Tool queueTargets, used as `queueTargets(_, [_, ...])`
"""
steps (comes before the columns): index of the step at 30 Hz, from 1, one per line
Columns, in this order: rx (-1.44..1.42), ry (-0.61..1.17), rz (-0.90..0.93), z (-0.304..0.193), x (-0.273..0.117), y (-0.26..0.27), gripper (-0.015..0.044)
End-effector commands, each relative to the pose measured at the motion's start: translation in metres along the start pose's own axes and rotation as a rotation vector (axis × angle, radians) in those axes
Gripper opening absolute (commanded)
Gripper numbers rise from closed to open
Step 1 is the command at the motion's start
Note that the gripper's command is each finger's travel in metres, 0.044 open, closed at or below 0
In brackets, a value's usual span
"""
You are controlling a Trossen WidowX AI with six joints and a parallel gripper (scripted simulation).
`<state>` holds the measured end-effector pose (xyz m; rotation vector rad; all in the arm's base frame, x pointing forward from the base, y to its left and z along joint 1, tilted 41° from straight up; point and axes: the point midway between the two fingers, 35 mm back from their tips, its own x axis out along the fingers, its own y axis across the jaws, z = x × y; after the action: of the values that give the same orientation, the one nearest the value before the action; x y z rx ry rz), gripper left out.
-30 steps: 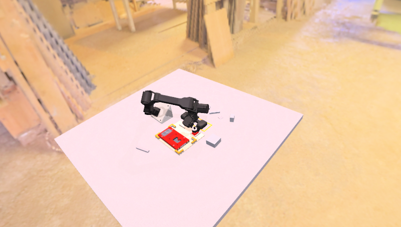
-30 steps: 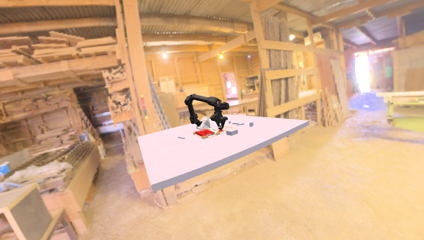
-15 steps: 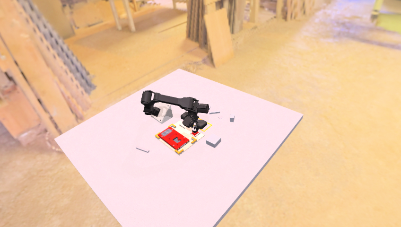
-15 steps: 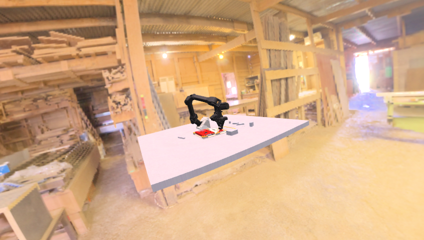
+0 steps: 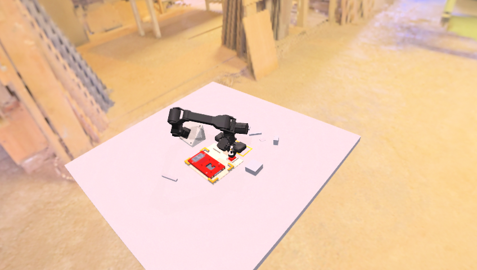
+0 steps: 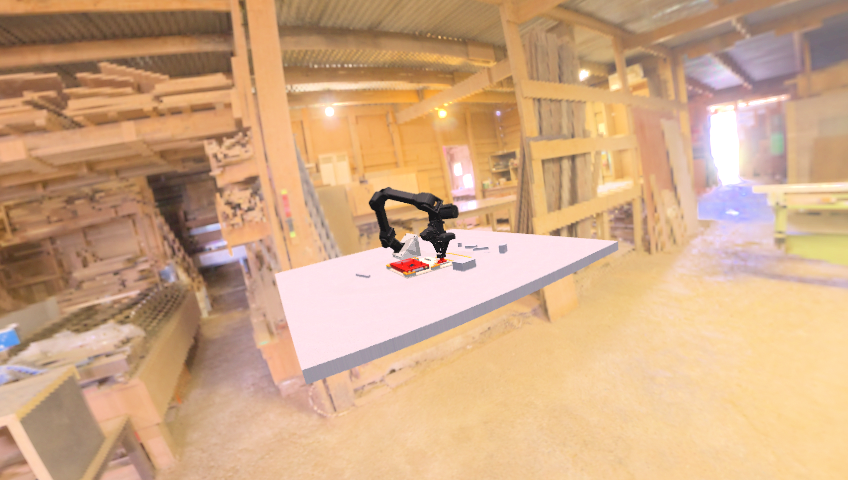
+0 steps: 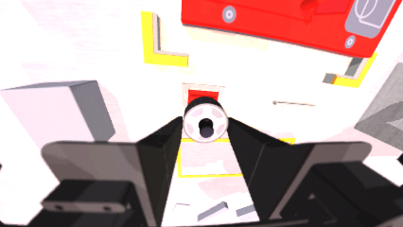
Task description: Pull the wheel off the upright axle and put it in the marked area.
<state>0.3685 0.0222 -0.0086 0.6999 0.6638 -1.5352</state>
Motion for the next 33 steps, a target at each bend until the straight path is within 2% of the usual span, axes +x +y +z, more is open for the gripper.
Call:
queueTargets(1, [0.005,0.003,0.002,0.0,-0.002,0.001,0.0])
queueTargets(33, [0.003,0.002,0.001,0.0,-0.013,0.001,0.0])
